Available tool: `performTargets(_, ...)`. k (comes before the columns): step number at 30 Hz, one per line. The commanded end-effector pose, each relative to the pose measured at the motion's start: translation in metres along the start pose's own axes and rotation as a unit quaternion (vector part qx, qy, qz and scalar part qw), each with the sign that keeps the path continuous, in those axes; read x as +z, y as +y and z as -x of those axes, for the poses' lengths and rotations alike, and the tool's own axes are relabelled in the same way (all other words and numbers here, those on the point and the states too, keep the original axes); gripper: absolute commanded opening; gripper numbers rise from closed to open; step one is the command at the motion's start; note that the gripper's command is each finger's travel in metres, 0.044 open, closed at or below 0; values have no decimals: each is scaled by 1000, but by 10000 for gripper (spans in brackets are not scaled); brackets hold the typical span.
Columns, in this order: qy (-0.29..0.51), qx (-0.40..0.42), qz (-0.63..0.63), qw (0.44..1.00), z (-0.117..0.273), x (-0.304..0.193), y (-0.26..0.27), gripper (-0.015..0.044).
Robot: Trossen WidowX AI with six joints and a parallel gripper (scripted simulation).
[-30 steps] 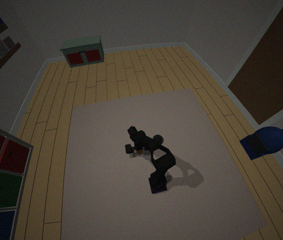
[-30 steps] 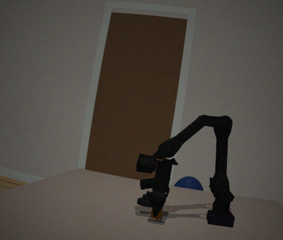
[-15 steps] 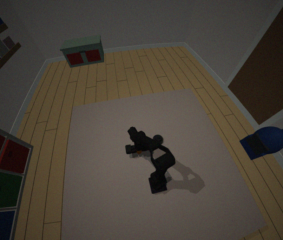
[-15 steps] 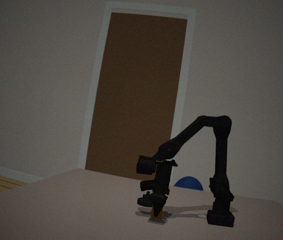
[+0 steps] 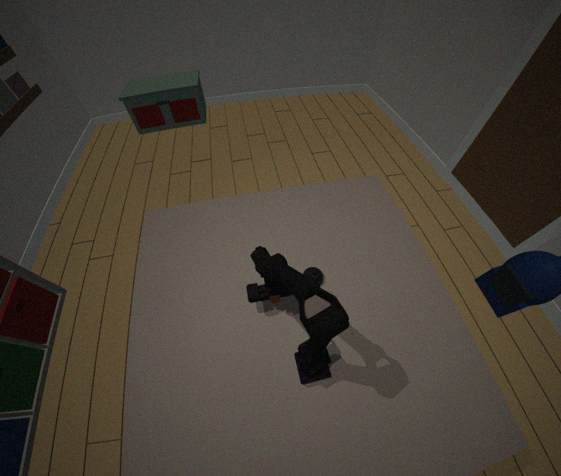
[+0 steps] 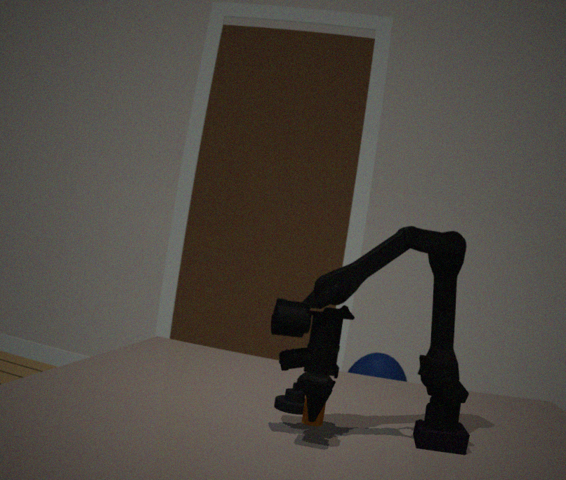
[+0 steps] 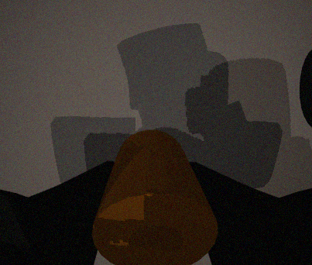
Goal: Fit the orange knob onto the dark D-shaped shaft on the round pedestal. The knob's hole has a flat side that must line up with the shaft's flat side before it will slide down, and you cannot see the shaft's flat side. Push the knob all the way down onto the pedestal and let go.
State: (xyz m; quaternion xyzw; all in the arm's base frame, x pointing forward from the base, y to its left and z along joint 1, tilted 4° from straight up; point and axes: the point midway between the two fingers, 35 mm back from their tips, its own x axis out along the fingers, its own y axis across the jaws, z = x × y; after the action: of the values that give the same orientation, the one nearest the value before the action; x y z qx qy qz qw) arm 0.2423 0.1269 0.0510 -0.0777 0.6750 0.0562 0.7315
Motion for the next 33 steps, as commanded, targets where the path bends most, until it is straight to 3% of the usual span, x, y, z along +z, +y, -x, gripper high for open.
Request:
performTargets(1,-7,2,-1,1000,26,4,3,0)
performTargets(17,-7,2,1,1000,114,-5,3,0)
performTargets(33,-7,1,1,1000,107,12,-19,0)
